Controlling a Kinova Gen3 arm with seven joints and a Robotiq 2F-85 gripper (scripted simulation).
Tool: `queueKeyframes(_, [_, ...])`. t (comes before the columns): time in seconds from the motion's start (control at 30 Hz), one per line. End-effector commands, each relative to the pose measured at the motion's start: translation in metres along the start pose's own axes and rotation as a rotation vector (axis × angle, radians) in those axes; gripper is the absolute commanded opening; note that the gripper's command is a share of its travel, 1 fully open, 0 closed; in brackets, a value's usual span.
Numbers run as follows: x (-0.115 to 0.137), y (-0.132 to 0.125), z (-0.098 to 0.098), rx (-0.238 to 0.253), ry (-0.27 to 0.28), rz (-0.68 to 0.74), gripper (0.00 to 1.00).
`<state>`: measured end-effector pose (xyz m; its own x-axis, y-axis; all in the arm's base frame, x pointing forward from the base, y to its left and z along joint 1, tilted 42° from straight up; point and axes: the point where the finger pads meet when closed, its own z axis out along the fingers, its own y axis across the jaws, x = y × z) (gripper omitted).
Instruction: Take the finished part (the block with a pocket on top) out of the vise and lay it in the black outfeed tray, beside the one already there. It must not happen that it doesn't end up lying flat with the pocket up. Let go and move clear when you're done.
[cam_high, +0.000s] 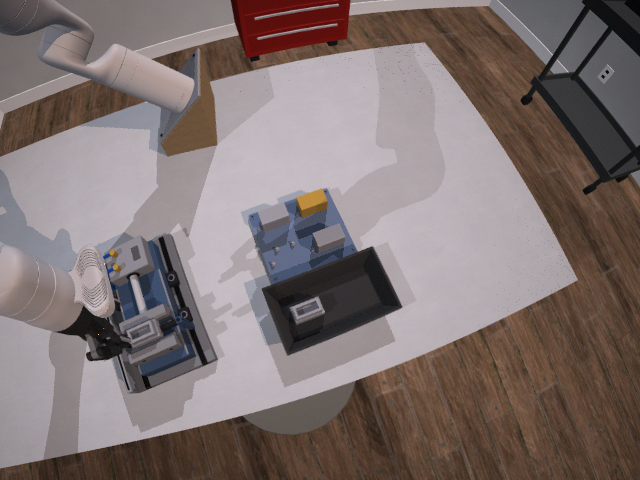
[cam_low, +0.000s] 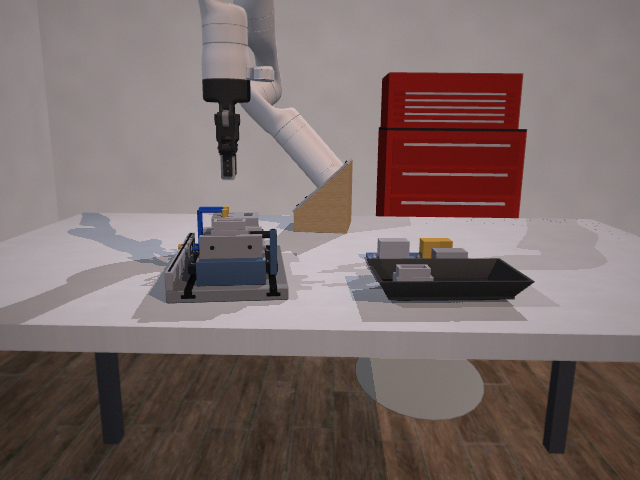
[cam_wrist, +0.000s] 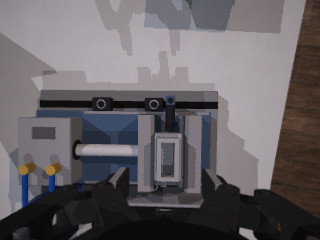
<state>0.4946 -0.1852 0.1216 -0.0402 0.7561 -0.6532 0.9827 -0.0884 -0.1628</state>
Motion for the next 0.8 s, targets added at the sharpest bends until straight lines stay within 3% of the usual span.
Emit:
queueKeyframes(0.0, [0.0,0.0,0.0,-0.001,0.0,0.0,0.67])
queueKeyframes(0.77, [0.0,0.001,0.026,0.0,-0.002,0.002,0.67])
